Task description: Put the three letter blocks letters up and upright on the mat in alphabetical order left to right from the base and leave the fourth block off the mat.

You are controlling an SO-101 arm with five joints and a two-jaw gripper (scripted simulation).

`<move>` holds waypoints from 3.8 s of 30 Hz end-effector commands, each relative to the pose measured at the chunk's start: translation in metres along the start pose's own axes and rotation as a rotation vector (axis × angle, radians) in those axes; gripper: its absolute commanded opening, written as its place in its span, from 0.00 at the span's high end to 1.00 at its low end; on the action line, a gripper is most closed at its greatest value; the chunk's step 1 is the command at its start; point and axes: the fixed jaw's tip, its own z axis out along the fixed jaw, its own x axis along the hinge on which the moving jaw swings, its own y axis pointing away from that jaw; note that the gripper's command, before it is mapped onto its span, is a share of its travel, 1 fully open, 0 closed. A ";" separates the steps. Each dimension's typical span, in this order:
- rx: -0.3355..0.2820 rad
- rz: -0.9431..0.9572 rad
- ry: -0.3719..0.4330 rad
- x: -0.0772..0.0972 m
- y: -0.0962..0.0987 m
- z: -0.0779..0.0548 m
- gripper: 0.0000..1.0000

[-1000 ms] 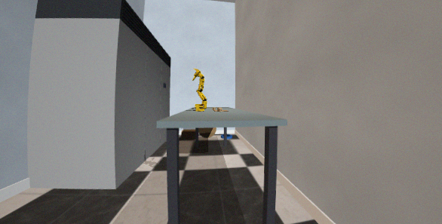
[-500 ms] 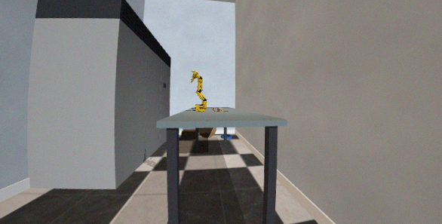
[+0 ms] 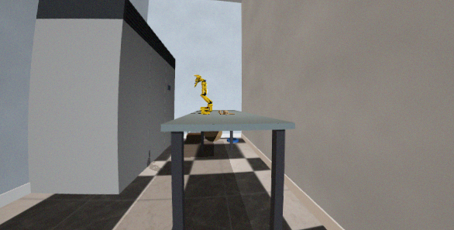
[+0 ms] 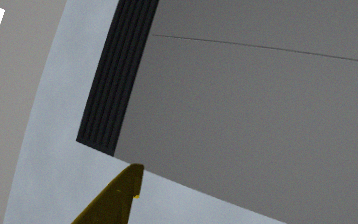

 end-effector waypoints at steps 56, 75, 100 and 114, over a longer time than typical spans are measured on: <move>-0.509 0.206 0.179 0.021 0.093 -0.052 0.00; -0.667 0.286 0.256 0.024 0.116 -0.076 0.00; -0.846 0.379 0.353 0.025 0.139 -0.106 0.00; -0.966 0.441 0.425 0.023 0.151 -0.130 0.00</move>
